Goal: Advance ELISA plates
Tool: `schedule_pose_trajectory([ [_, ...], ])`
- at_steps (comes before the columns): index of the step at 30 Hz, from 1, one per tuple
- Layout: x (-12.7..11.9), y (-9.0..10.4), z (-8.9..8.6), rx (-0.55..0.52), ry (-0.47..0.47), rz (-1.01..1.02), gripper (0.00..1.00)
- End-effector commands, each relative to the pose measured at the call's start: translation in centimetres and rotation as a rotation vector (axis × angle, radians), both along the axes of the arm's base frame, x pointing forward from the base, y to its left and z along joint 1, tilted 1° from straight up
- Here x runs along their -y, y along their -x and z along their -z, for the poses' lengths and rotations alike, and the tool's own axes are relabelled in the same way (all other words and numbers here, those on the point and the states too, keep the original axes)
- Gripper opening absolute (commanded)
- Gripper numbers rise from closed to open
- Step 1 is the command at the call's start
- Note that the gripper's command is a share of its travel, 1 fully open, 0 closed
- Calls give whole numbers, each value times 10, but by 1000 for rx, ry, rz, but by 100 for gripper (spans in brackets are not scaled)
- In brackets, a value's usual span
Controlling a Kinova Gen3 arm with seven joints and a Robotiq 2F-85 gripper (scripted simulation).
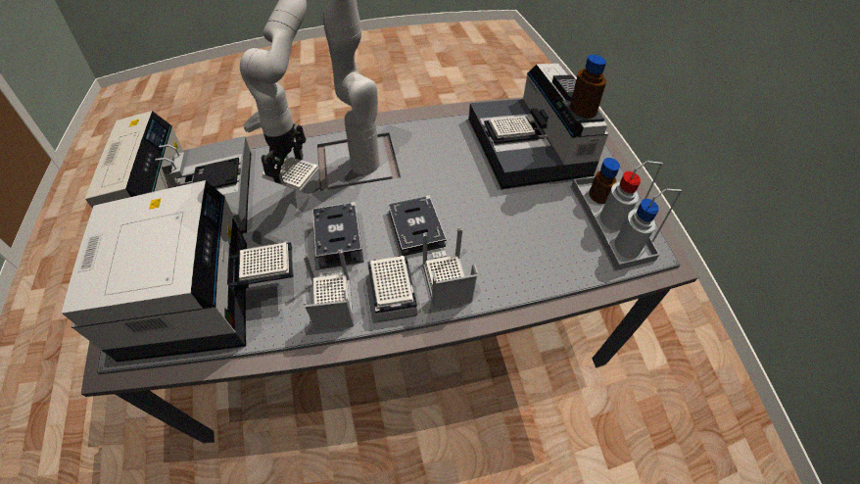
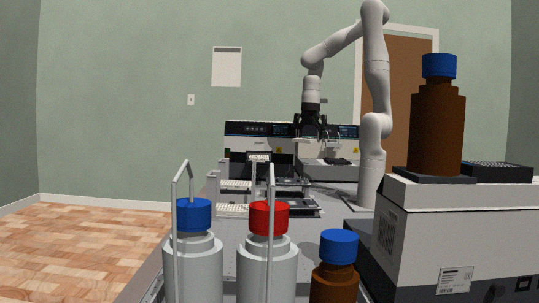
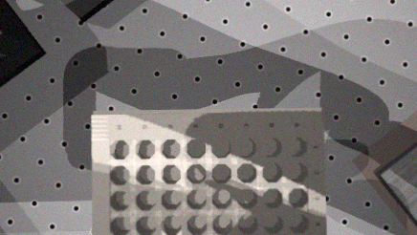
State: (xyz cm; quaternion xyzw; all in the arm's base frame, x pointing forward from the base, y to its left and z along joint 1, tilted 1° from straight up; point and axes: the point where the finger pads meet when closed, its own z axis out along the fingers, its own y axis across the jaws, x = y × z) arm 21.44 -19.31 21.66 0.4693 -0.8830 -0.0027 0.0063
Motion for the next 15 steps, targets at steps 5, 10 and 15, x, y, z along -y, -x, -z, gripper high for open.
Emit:
schedule_pose_trajectory([
  [5, 26, 13, -1, -4, 1, -21, 94],
  [10, 37, 20, -1, -2, 0, -32, 94],
  [15, 39, 29, -1, 1, -3, -64, 94],
])
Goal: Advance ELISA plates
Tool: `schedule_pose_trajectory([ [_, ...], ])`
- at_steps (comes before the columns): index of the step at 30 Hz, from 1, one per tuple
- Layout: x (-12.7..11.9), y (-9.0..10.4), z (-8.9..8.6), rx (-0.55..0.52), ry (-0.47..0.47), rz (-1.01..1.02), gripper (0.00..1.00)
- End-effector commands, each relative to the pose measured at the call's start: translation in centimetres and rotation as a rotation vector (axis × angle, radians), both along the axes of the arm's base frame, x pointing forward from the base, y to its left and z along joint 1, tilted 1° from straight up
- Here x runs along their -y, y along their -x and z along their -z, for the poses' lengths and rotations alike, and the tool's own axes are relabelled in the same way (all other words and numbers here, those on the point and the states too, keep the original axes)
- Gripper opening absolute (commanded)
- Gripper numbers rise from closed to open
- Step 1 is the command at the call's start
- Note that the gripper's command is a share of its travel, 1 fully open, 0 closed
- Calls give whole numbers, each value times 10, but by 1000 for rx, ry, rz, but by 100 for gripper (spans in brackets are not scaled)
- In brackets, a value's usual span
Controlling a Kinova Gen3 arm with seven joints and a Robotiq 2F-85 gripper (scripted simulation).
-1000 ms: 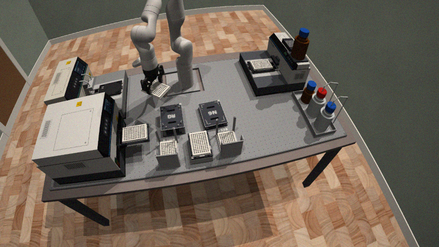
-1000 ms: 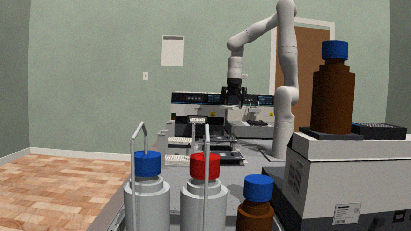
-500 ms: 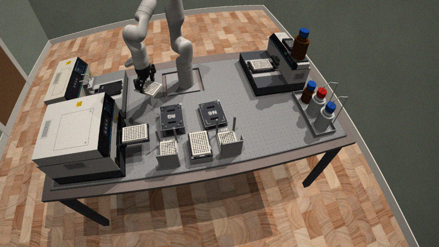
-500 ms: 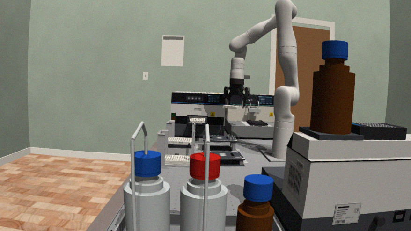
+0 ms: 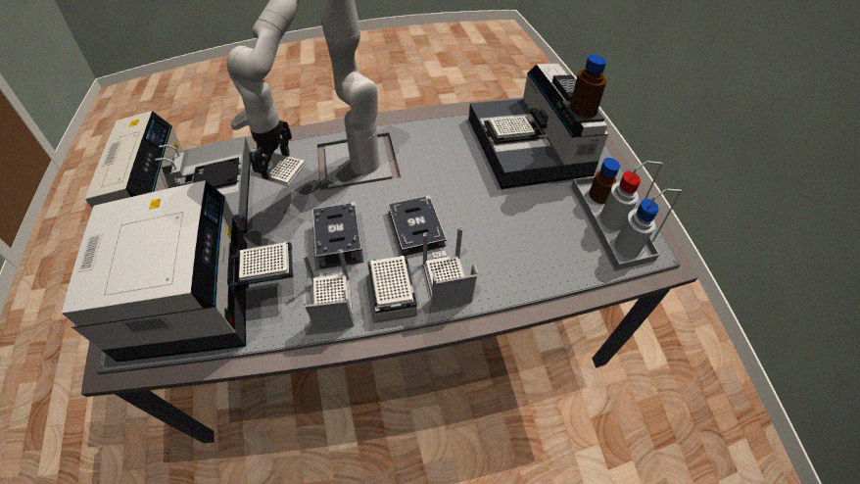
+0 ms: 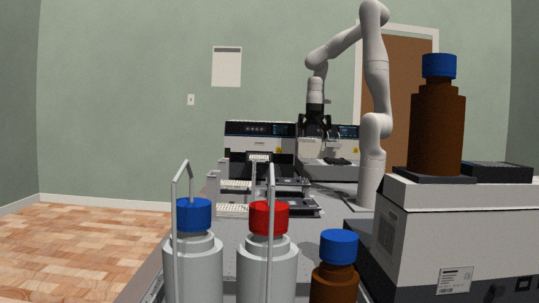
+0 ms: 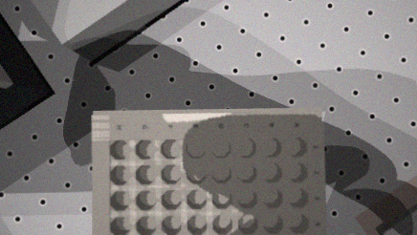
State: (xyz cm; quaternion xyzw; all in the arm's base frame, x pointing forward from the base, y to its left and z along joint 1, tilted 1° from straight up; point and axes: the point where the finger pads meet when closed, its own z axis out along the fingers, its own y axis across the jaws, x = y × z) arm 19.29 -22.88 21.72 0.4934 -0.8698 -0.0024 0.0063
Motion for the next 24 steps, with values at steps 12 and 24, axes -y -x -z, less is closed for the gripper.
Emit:
schedule_pose_trajectory([
  [12, 21, 42, -1, 5, -1, -66, 94],
  [24, 36, 72, -1, 5, -2, -171, 94],
])
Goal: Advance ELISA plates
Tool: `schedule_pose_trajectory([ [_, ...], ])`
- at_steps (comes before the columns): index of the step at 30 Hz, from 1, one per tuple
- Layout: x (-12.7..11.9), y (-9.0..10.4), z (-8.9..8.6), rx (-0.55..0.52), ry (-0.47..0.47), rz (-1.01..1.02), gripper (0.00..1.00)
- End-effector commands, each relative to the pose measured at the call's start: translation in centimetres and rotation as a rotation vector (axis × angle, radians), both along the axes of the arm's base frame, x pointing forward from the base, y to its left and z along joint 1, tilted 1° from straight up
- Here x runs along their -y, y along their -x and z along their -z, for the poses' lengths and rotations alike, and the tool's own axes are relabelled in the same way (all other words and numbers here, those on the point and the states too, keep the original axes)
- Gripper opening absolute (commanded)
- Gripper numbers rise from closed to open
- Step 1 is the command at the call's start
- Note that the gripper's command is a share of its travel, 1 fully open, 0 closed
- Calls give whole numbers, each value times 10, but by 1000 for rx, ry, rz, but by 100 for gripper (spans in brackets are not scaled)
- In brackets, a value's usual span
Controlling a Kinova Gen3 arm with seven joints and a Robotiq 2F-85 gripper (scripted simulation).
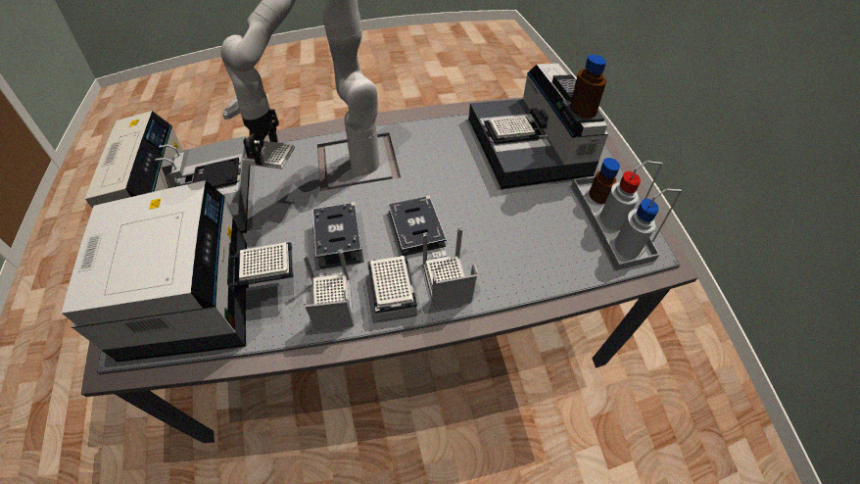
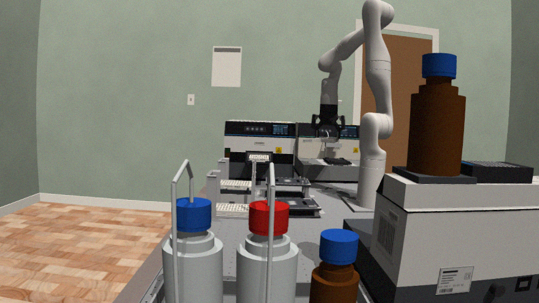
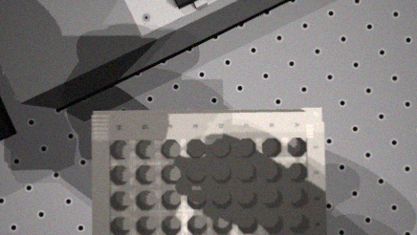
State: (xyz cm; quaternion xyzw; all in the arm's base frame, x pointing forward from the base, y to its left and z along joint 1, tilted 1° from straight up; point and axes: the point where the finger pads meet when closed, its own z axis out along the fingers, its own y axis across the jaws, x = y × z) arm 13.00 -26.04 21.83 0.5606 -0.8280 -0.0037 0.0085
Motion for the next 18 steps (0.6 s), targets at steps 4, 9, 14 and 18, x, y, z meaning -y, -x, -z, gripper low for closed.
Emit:
schedule_pose_trajectory([
  [4, 10, 21, 0, 10, -2, -14, 94],
  [9, 15, 30, 0, 11, -1, -14, 94],
  [14, 24, 44, -1, 10, -2, -72, 94],
  [18, 30, 56, -1, 10, -3, -119, 94],
])
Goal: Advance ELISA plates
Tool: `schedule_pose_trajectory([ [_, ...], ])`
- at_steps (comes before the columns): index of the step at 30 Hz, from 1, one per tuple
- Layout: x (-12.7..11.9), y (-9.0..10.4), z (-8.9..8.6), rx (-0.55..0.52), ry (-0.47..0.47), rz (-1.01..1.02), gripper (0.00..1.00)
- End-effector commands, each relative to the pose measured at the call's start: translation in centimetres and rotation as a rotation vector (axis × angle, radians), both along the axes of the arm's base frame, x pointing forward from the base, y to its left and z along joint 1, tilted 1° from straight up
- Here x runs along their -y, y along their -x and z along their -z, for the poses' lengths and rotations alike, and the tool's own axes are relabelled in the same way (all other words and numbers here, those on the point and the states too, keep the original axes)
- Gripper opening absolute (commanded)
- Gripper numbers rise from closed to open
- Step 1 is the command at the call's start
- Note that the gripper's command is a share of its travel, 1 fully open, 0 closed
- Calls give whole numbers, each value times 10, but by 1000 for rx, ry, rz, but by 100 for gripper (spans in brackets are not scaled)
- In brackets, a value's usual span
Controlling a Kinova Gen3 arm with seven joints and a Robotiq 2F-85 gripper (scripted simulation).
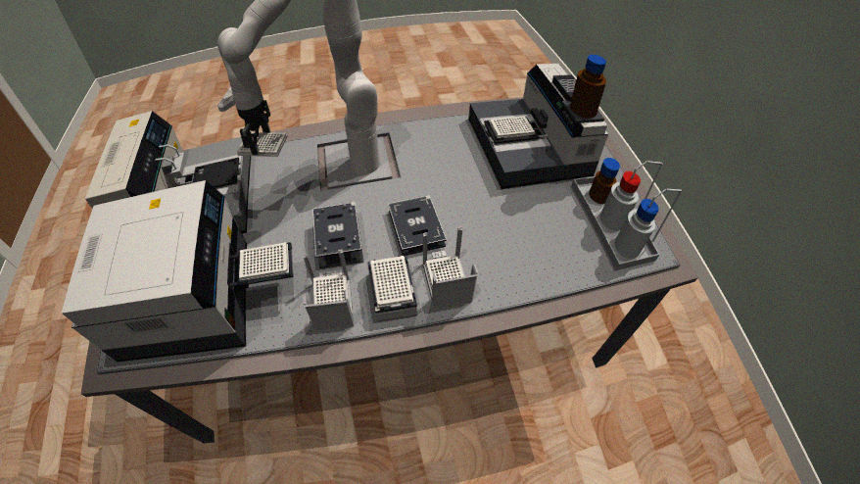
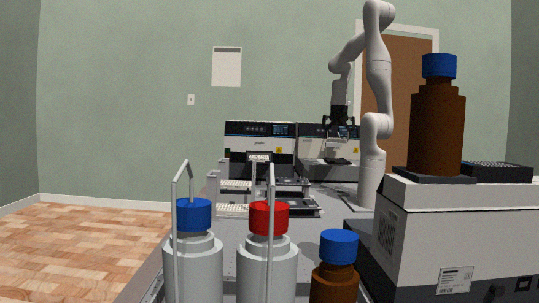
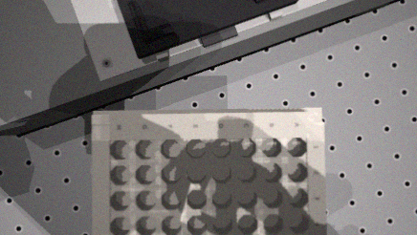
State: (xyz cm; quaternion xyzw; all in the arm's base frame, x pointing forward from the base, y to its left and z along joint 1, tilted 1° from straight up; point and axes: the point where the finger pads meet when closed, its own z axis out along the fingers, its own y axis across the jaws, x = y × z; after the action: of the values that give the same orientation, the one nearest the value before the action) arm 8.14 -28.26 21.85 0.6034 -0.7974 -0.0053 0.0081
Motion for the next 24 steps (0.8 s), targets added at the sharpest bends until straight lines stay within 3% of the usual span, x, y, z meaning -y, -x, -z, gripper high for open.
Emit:
schedule_pose_trajectory([
  [1, 9, 11, -1, 11, 0, -14, 94],
  [10, 19, 32, -1, 10, -3, -14, 94],
  [24, 61, 36, -1, 9, -7, -120, 94],
])
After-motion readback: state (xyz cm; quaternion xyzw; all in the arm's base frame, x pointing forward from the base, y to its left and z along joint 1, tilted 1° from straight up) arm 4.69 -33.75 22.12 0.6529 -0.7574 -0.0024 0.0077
